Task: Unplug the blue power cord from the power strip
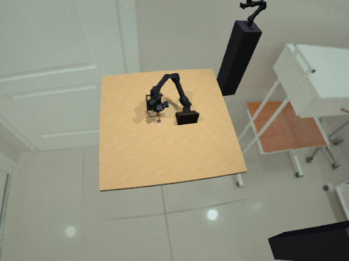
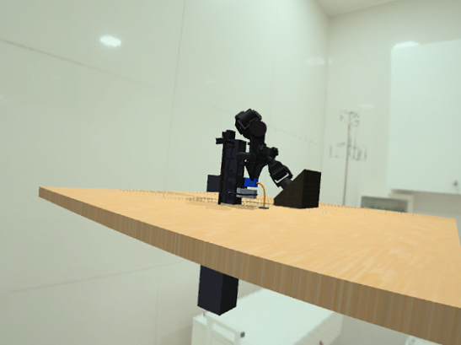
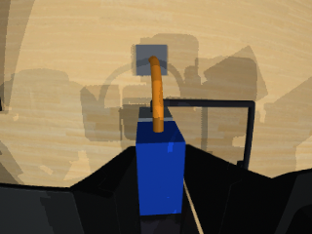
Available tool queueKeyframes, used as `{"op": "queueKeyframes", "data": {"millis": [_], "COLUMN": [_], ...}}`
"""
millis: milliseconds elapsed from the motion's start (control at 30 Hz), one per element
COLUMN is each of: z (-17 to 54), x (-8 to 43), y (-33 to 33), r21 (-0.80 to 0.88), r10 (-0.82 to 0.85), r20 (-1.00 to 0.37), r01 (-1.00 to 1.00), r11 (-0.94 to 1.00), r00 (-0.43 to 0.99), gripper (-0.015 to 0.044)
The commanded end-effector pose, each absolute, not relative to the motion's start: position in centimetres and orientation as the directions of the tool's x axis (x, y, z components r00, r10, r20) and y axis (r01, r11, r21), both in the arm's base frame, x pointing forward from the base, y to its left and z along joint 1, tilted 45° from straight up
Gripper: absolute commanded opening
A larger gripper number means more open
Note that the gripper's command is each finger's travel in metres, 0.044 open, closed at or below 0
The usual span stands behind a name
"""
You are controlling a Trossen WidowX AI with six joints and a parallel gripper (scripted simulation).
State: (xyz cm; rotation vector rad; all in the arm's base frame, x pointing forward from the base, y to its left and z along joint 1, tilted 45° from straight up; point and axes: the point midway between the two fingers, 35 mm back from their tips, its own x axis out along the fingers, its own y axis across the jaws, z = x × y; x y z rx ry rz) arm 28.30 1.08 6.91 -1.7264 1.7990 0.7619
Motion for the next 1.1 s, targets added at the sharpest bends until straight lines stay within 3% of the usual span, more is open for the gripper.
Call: {"op": "queueKeyframes", "data": {"millis": [0, 267, 1067], "z": [6.9, 6.9, 4.5], "x": [28.3, 28.3, 28.4], "y": [1.1, 1.1, 3.9], "r21": [0.039, 0.038, 0.037], "r10": [-0.701, -0.701, -0.699], "r20": [-0.711, -0.711, -0.714], "r01": [-0.999, -0.999, -0.999], "r11": [0.025, 0.025, 0.021], "r00": [-0.045, -0.045, -0.041], "gripper": [0.0048, 0.0000, 0.0000]}}
